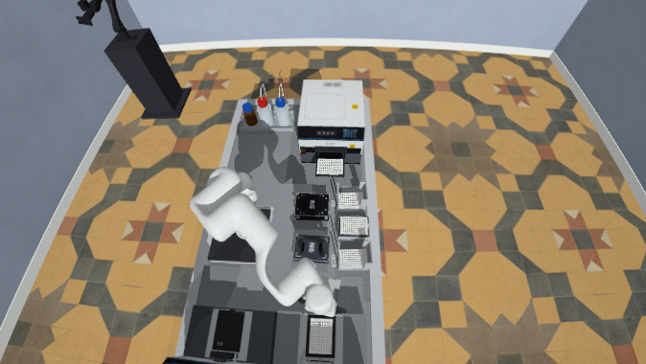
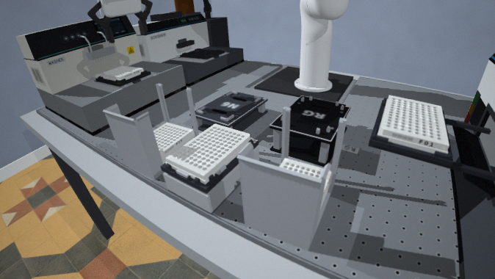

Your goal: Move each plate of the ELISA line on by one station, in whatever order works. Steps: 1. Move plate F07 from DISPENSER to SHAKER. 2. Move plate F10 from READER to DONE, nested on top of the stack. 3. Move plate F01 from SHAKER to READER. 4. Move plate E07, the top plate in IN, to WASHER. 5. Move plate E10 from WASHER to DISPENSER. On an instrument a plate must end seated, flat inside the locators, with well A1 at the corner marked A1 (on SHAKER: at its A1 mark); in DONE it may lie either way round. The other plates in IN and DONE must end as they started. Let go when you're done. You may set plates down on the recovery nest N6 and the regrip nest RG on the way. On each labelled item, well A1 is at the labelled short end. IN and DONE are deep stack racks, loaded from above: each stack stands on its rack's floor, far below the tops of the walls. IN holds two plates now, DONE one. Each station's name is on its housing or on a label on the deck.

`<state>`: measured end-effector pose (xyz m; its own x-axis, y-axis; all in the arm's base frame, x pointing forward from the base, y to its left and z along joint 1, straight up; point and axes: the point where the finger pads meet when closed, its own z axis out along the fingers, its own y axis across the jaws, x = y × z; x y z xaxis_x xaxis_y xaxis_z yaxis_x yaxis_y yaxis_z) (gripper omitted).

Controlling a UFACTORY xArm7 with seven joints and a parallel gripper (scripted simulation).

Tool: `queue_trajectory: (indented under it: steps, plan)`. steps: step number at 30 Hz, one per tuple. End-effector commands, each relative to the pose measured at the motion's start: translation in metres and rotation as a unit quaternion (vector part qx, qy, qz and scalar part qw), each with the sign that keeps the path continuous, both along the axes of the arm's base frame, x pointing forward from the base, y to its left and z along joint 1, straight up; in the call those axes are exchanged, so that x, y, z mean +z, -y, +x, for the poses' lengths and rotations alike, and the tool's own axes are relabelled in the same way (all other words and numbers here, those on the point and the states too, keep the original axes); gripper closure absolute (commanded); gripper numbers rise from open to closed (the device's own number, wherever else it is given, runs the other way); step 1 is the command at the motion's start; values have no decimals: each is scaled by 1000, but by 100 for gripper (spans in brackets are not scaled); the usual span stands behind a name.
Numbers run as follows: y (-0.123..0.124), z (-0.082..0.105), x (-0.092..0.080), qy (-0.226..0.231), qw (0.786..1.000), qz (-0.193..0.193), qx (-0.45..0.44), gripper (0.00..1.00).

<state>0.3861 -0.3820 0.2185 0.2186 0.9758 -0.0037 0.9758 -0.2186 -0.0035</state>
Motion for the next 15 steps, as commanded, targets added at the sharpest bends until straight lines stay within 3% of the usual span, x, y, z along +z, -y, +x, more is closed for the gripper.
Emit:
queue_trajectory:
  steps: [1, 9, 15]
  plan:
    - [18, 0, 2, 2, 1000, 1, 16, 0]
    - [38, -1, 2, 2, 1000, 1, 16, 0]
    - [58, -1, 2, 1, 995, 1, 104, 0]
